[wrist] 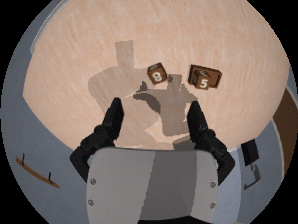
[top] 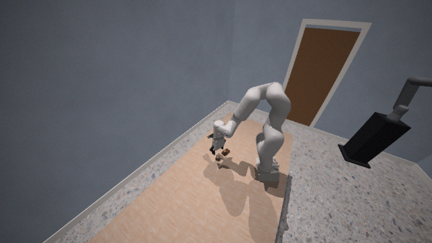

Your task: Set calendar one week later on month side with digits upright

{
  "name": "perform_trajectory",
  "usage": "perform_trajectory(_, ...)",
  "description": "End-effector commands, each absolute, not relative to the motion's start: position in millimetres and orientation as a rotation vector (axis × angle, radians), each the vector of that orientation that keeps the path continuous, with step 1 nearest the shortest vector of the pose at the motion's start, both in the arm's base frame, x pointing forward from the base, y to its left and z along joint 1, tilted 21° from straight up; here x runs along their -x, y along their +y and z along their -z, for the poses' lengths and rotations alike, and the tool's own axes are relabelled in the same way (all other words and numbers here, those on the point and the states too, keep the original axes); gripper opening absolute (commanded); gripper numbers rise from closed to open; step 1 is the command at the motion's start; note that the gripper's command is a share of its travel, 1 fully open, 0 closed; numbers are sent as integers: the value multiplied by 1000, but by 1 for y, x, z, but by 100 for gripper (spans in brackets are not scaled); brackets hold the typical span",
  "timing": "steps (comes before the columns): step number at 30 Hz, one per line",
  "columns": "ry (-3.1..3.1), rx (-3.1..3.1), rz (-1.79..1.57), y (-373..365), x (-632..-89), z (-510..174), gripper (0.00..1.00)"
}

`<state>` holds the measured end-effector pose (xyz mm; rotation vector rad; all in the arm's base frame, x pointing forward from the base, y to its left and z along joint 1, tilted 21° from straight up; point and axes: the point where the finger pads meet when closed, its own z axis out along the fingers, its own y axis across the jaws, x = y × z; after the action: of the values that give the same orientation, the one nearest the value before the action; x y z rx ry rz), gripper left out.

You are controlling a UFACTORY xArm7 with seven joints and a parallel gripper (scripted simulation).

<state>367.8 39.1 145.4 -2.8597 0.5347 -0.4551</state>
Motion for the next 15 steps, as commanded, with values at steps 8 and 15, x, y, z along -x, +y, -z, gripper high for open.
perform_trajectory(8,1016,2692,408,39,-370,-147,100)
perform_trajectory(15,1254,2568,373,39,-370,-147,100)
